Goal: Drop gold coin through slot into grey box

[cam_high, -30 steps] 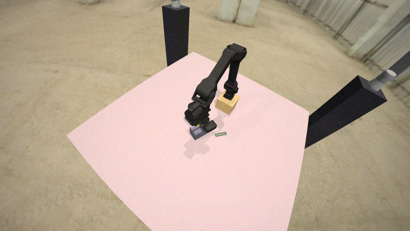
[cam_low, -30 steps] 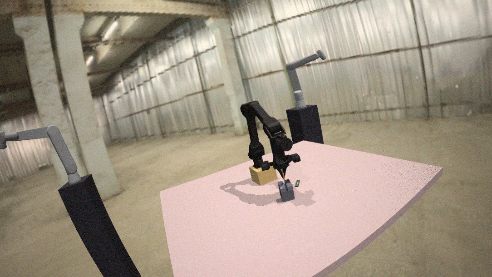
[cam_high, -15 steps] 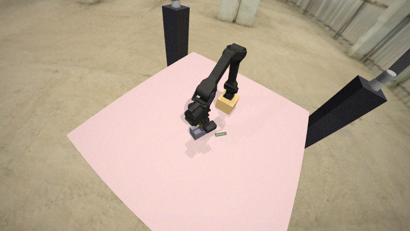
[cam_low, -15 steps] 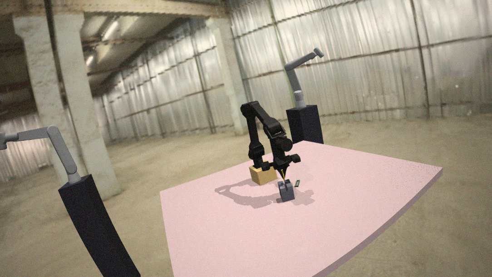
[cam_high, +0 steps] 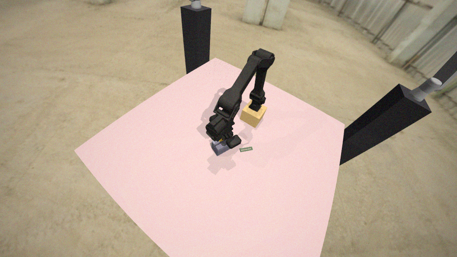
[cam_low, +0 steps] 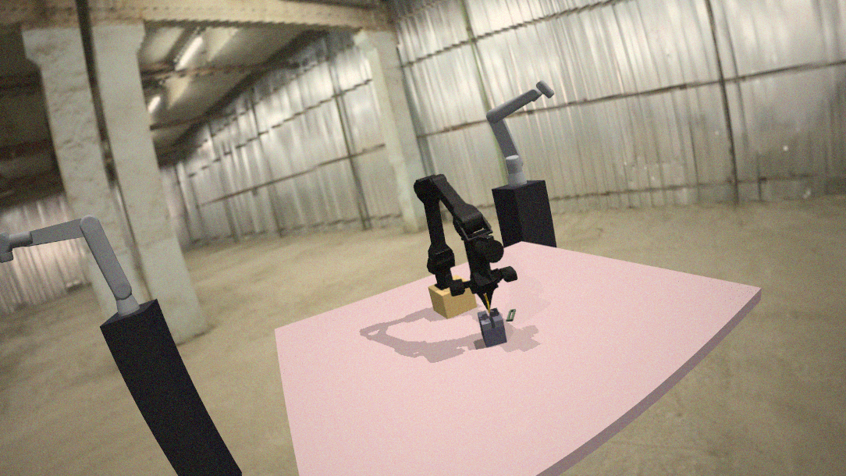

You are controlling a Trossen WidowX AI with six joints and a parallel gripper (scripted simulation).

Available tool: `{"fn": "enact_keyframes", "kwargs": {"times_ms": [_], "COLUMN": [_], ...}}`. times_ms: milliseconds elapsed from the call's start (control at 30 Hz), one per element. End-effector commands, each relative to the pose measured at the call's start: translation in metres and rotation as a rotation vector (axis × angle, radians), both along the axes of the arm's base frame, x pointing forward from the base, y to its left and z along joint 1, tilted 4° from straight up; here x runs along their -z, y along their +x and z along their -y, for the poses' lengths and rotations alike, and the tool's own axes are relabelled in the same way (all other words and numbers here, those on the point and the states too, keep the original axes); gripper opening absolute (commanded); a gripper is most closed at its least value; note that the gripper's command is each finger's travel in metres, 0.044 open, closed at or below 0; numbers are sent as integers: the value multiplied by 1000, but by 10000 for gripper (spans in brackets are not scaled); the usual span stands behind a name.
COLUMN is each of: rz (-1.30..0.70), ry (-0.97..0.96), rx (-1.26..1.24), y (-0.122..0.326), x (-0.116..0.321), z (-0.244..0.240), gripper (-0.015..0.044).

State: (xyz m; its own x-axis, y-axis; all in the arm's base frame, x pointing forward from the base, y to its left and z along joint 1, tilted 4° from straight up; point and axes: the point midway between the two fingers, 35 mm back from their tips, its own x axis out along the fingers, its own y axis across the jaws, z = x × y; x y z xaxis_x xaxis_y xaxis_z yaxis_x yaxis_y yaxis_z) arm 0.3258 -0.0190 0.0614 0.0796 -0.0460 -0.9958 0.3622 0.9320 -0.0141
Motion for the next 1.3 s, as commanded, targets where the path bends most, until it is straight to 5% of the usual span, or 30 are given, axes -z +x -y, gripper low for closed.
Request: {"fn": "enact_keyframes", "kwargs": {"times_ms": [0,767,967,1267], "rz": [-2,-2,0,0], "ry": [0,0,0,0], "rx": [-3,-3,1,1], "y": [0,1,1,1], "x": [3,12,9,9], "z": [0,0,0,0], "gripper": [0,0,157,161]}}
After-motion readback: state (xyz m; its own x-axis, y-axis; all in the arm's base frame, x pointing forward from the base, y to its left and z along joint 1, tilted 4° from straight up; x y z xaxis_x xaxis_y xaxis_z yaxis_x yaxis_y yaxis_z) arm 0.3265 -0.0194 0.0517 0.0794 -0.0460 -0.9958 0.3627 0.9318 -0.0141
